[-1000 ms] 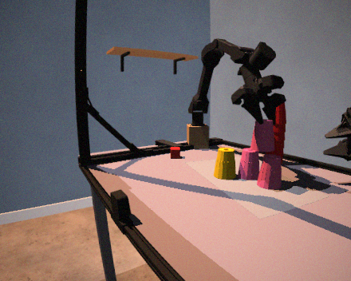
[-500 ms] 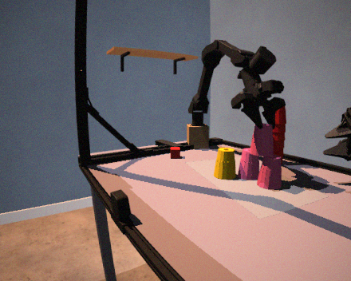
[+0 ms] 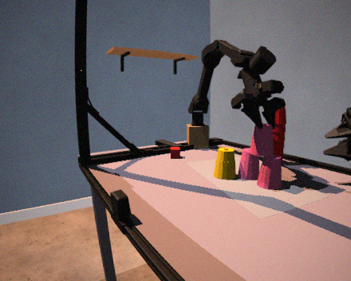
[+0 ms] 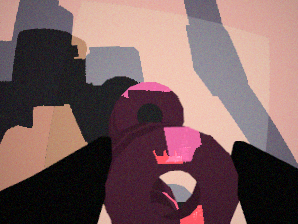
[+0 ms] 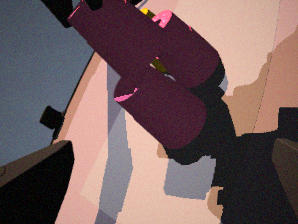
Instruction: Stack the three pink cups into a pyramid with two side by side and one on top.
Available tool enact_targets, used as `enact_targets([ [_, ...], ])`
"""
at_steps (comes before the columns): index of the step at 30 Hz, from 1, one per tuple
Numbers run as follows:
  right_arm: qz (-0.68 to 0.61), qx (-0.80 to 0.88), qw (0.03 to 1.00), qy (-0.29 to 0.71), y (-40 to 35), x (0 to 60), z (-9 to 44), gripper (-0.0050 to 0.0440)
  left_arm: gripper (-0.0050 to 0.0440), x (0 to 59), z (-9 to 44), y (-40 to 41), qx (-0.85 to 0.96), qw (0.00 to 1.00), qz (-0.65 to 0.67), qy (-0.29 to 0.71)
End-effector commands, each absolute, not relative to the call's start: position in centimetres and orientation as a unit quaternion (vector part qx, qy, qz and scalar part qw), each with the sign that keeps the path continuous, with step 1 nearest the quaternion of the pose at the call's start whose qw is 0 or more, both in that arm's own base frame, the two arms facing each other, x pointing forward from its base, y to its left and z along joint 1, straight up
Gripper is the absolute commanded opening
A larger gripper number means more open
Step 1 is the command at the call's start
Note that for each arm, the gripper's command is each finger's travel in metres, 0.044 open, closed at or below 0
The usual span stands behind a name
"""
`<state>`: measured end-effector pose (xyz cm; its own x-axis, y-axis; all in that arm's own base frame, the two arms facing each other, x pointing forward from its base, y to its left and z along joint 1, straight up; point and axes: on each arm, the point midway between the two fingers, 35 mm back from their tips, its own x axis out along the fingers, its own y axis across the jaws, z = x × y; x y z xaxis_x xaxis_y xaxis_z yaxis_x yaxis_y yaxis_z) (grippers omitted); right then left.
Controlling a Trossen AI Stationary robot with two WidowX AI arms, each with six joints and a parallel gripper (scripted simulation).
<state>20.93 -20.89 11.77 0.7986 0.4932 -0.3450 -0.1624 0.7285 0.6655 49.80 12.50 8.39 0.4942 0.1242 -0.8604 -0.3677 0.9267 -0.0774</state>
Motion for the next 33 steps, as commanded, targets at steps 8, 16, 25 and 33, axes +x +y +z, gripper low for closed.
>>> enact_targets([
  [8, 0.184, 0.319, 0.894, 0.257, -20.92, 20.95, 11.81, 0.0440, 0.0040, 49.79, 8.39, 12.50, -0.126, 0.855, 0.144, 0.482],
  [16, 0.184, 0.319, 0.894, 0.257, -20.92, 20.95, 11.81, 0.0440, 0.0093, 49.79, 8.39, 12.50, -0.126, 0.855, 0.144, 0.482],
  [25, 0.184, 0.319, 0.894, 0.257, -20.92, 20.95, 11.81, 0.0440, 0.0140, 49.79, 8.39, 12.50, -0.126, 0.855, 0.144, 0.482],
  [33, 0.184, 0.319, 0.894, 0.257, -20.92, 20.95, 11.81, 0.0440, 0.0193, 49.79, 8.39, 12.50, -0.126, 0.855, 0.144, 0.482],
])
